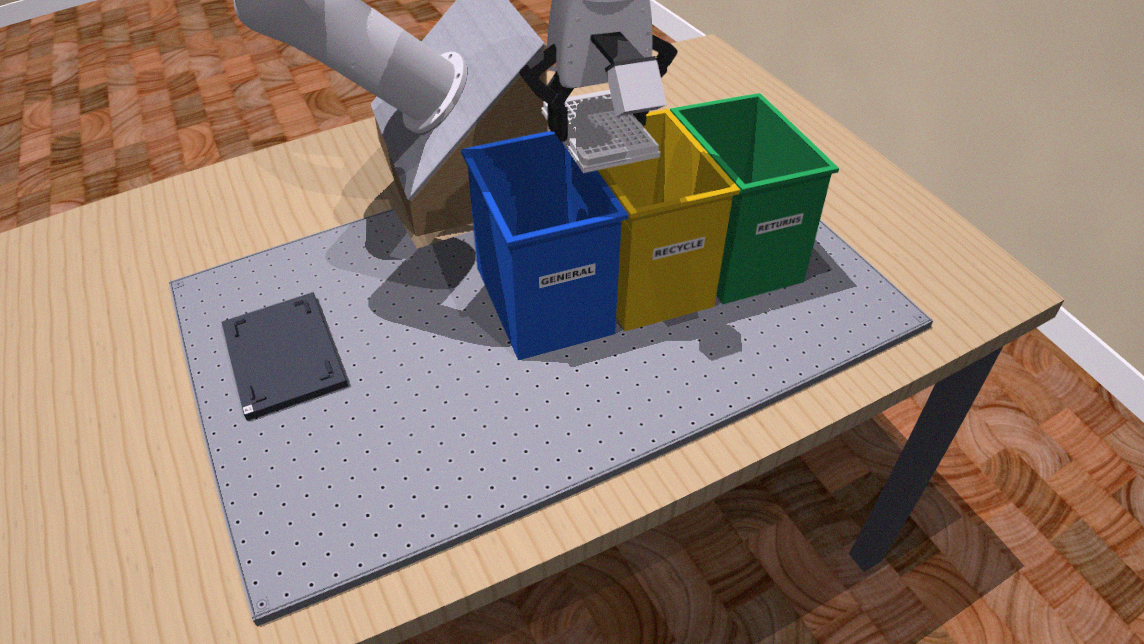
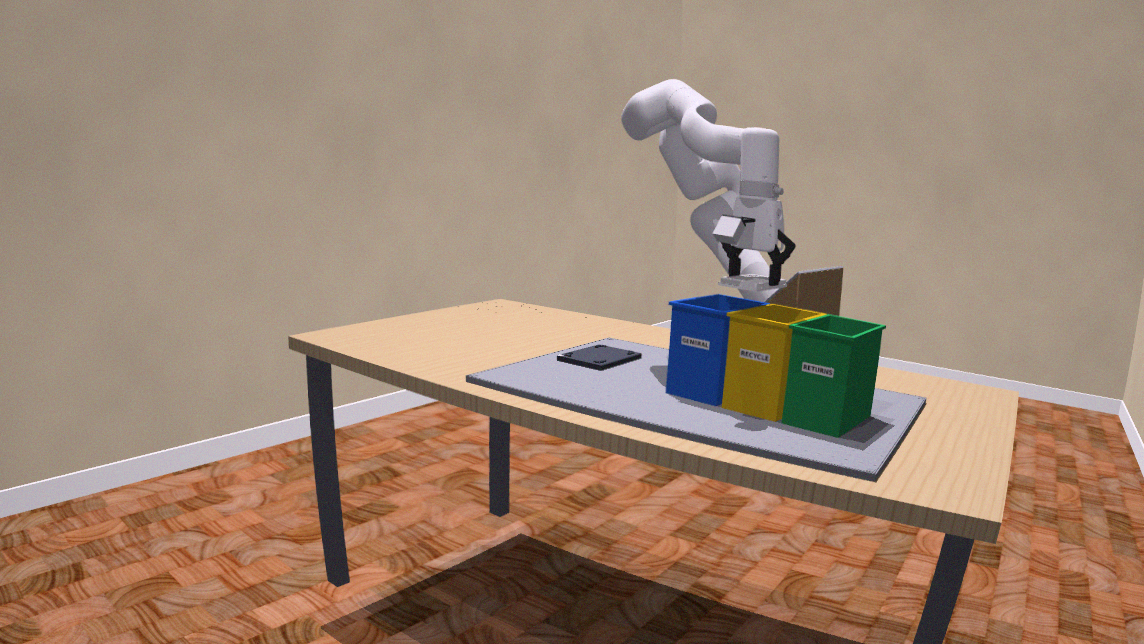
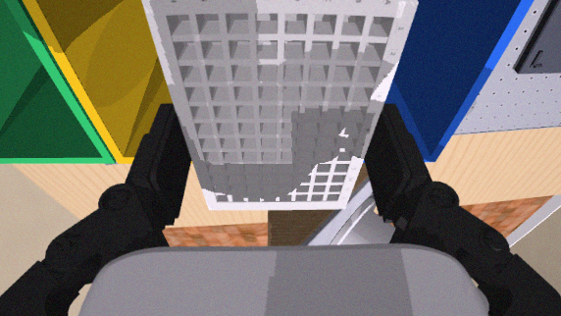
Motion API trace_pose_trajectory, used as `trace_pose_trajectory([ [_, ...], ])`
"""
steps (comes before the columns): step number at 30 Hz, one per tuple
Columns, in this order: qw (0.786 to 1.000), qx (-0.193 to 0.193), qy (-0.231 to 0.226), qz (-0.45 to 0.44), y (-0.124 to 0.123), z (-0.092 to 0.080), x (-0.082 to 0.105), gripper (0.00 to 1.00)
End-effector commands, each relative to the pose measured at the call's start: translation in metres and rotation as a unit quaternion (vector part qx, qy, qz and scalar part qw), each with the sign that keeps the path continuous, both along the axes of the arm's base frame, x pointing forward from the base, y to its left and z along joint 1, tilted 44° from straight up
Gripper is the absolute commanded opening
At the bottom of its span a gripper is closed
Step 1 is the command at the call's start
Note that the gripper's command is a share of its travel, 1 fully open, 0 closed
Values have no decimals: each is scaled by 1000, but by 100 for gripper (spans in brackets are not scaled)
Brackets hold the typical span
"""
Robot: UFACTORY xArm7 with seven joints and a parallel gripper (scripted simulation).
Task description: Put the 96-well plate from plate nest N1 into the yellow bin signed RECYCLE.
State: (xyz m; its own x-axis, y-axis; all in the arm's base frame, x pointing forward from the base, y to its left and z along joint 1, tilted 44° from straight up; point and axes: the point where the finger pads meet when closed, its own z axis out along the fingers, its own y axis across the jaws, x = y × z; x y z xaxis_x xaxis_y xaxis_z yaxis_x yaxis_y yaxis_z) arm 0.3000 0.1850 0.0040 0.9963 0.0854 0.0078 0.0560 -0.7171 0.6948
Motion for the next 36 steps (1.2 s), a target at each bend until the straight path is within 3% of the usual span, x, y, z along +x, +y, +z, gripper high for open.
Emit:
trace_pose_trajectory([
  [1,1000,2,-1,1,11,-9,1,0],
  [18,1000,2,-1,1,47,-45,0,0],
  [36,1000,2,-1,1,48,-46,0,0],
])
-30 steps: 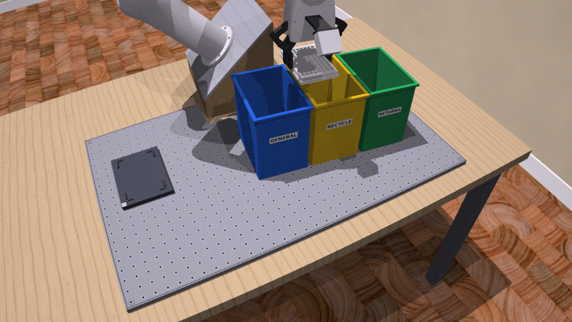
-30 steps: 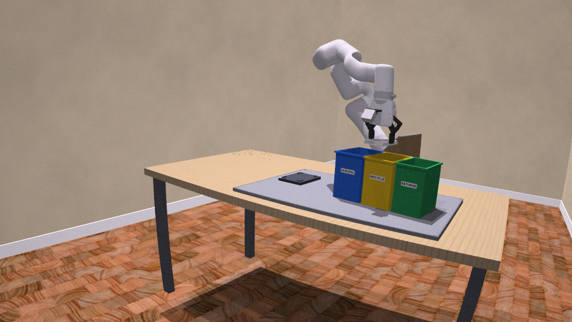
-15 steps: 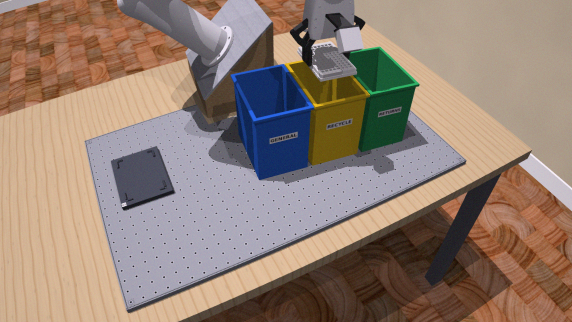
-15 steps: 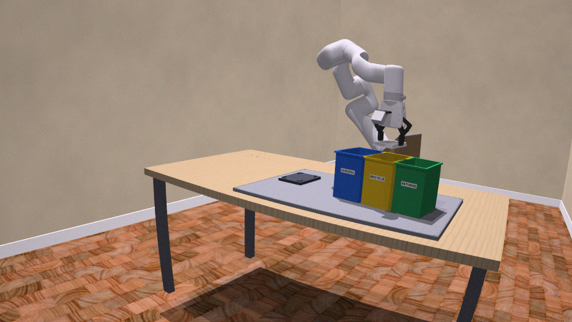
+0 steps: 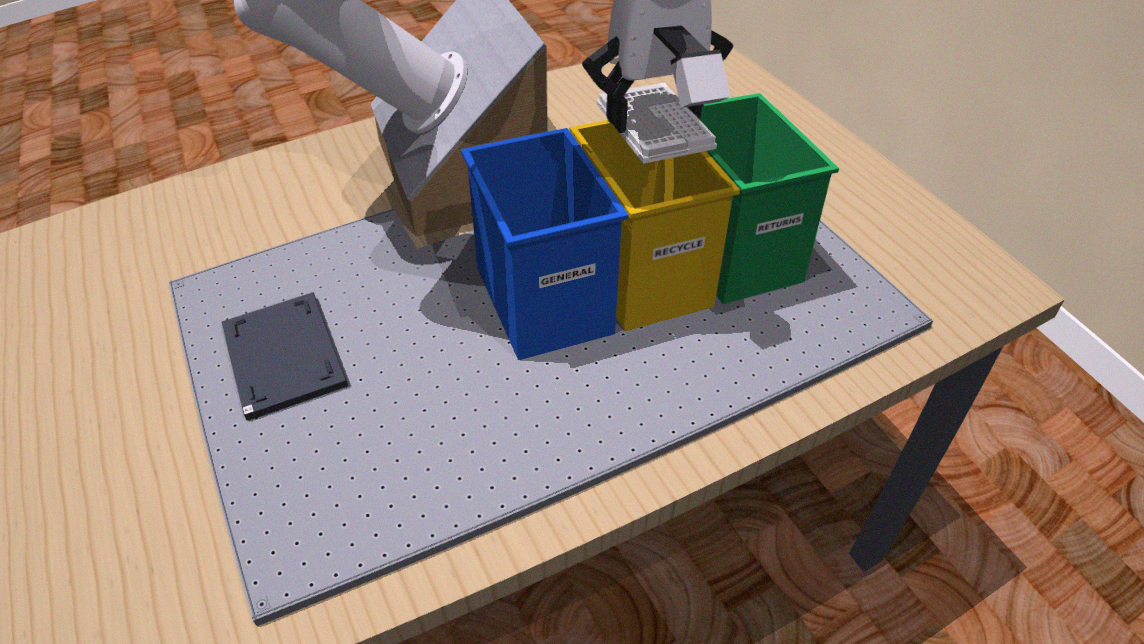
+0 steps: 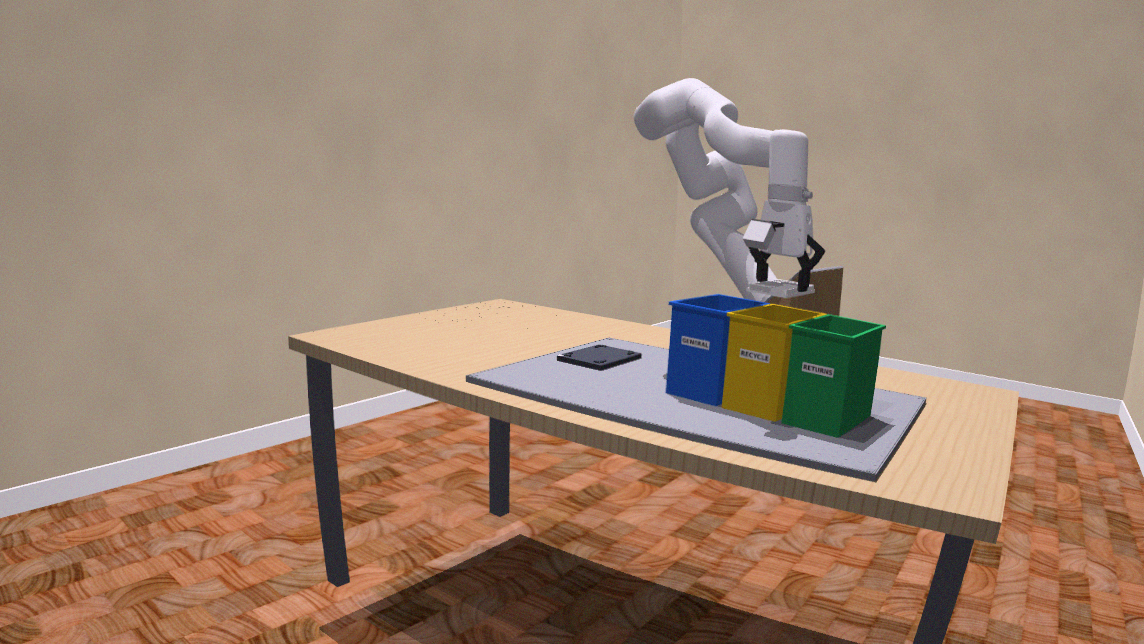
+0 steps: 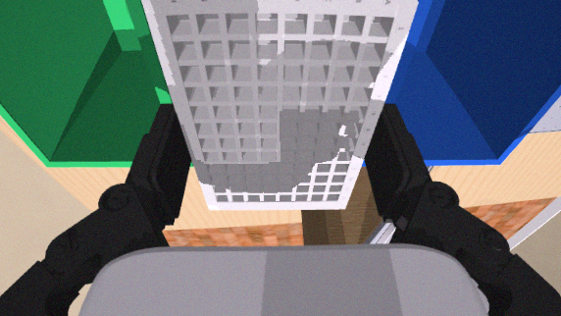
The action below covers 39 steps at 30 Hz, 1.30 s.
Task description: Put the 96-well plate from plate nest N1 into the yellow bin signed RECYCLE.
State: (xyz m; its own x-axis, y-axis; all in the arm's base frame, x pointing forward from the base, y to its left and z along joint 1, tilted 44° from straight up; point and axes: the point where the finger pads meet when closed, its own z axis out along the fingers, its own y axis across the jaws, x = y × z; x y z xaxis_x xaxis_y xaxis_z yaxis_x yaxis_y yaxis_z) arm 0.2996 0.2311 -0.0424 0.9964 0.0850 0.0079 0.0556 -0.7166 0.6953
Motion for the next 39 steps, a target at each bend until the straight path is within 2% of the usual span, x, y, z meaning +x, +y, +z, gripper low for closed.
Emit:
trace_pose_trajectory([
  [1,1000,2,-1,1,2,1,0,0],
  [19,1000,2,-1,1,2,1,0,0],
  [32,1000,2,-1,1,-11,-12,1,0],
  [39,1000,2,-1,1,-11,-12,2,0],
])
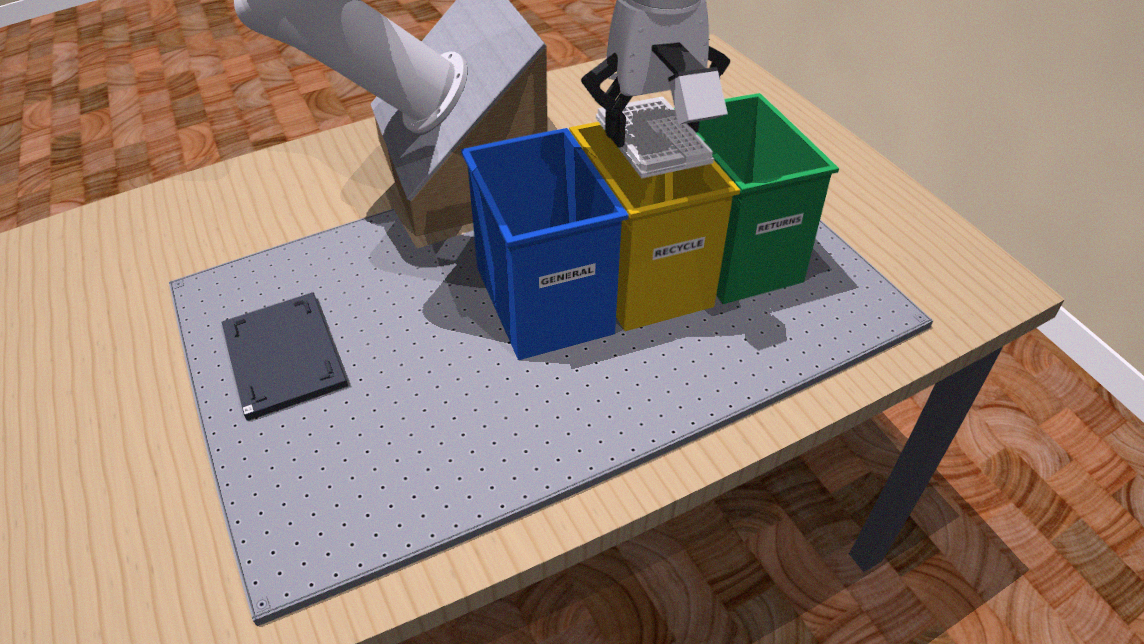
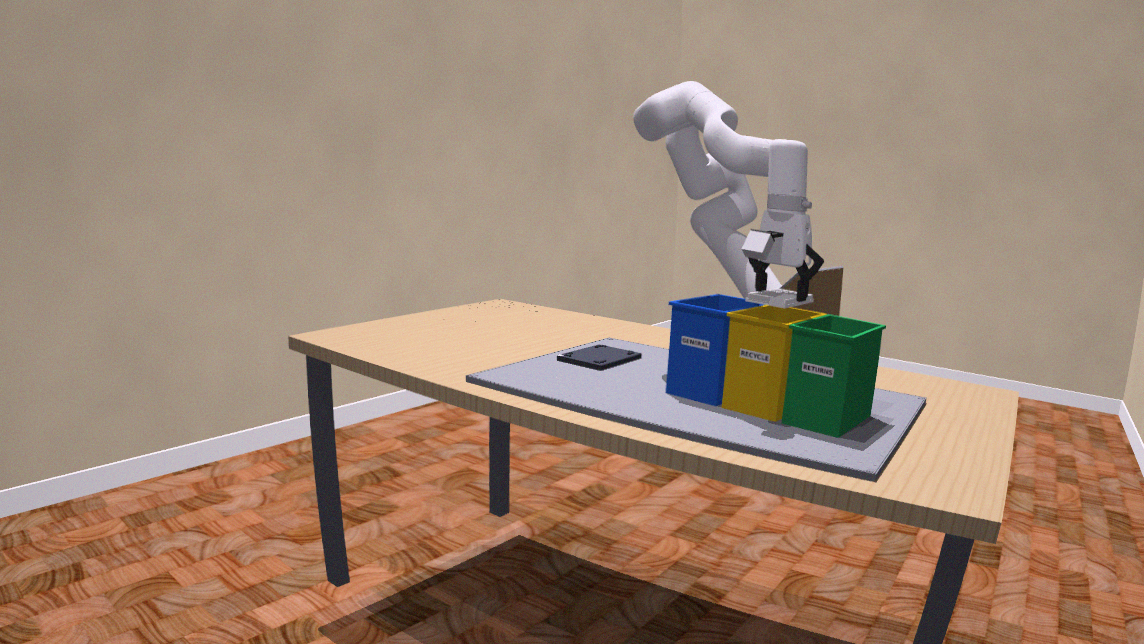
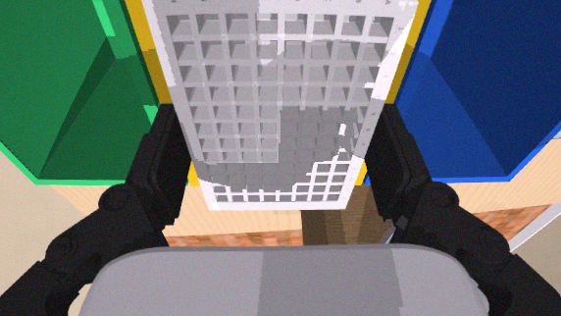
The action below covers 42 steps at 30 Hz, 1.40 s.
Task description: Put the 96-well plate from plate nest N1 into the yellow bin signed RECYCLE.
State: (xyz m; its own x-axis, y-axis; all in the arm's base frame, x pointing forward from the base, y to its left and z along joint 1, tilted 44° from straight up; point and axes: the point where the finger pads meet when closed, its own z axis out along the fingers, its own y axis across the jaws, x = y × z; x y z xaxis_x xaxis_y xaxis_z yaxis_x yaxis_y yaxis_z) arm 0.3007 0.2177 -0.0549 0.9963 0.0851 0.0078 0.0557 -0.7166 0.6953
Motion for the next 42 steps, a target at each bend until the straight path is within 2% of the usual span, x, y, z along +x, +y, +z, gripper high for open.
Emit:
trace_pose_trajectory([
  [1,1000,2,-1,1,2,1,0,0],
  [42,1000,2,-1,1,-1,-2,1,0],
])
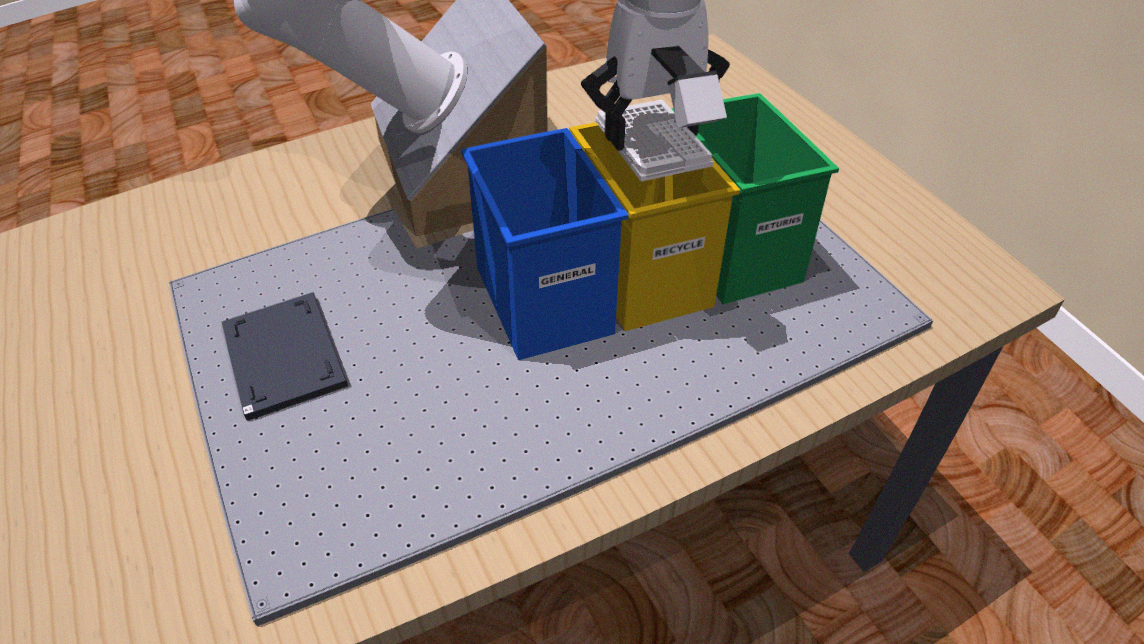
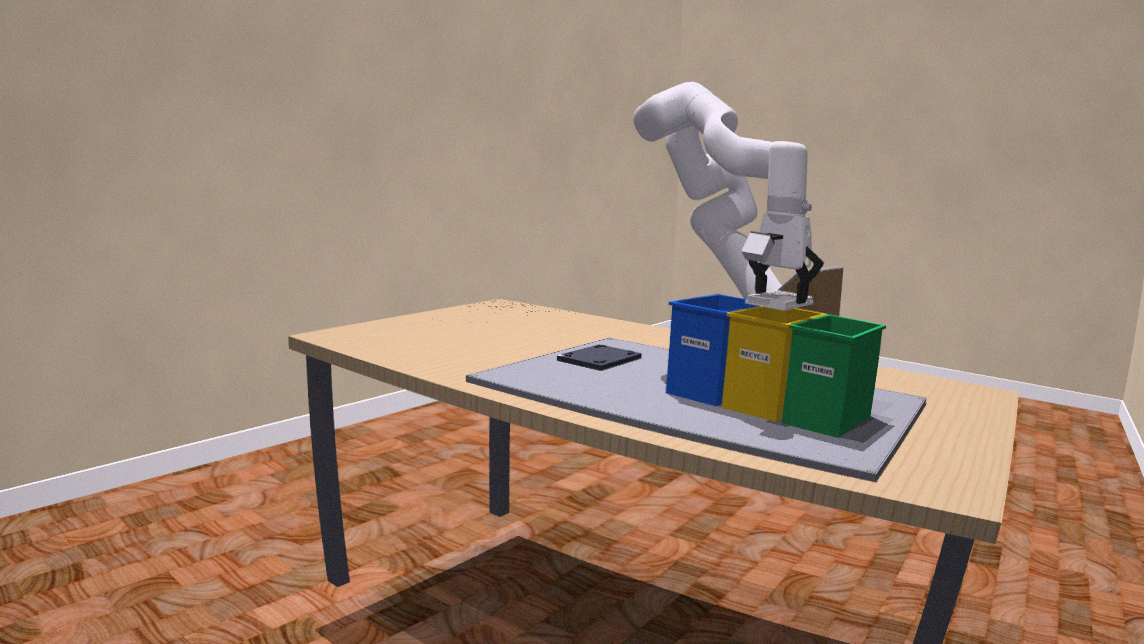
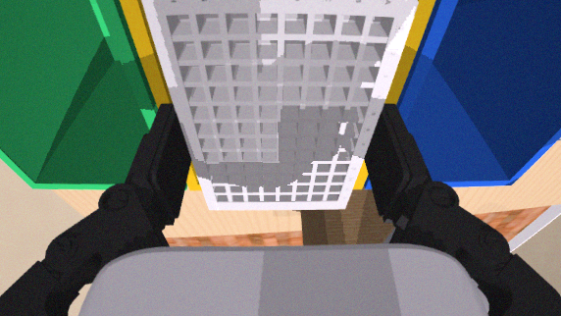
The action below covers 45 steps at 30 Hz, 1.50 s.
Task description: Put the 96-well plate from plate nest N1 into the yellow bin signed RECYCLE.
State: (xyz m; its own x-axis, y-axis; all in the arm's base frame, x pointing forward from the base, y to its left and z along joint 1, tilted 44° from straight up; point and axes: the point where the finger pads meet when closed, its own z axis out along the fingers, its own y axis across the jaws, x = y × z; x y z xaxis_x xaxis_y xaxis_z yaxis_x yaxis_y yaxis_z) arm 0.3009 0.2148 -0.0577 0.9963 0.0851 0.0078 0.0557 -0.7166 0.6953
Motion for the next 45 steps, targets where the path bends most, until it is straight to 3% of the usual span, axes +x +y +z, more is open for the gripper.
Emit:
trace_pose_trajectory([
  [1,1000,2,-1,1,2,0,0,0],
  [45,1000,2,-1,1,-3,-4,1,0],
])
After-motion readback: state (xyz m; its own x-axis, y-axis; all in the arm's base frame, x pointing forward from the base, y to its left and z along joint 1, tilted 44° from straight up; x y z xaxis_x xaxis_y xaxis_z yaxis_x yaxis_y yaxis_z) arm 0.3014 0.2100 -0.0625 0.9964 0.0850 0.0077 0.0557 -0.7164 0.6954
